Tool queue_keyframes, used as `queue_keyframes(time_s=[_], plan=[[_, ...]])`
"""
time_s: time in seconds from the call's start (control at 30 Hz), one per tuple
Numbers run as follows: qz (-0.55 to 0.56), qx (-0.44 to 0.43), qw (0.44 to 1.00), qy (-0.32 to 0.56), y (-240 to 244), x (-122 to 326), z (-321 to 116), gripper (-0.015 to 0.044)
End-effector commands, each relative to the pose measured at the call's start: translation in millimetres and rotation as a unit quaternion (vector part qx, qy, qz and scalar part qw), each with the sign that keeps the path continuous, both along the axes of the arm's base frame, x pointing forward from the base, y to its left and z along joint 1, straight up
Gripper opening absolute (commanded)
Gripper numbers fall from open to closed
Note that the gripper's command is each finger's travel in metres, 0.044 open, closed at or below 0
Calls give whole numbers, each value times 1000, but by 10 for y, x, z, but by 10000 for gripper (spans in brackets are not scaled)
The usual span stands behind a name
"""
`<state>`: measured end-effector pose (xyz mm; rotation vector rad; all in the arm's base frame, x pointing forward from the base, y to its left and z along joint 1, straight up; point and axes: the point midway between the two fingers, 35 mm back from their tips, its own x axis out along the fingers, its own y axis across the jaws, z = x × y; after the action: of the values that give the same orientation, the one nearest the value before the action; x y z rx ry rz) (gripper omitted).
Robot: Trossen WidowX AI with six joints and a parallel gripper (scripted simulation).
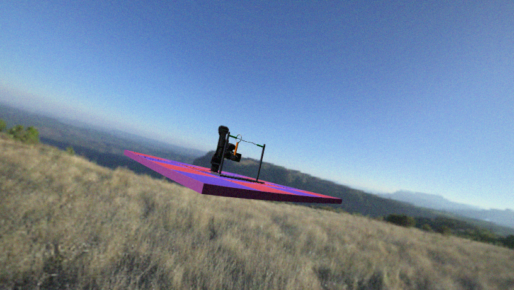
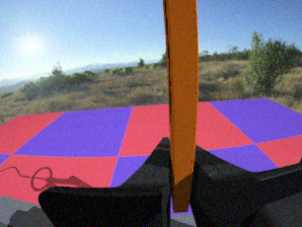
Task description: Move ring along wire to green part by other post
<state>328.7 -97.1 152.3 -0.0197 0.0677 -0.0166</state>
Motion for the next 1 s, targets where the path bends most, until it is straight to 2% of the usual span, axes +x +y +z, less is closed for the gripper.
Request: queue_keyframes(time_s=[0.0, 0.97], plan=[[-2, -1, 1000, 1, 33, -19, -8, -150], [-2, -26, 1000, 0, 256, -11, -20, -150]])
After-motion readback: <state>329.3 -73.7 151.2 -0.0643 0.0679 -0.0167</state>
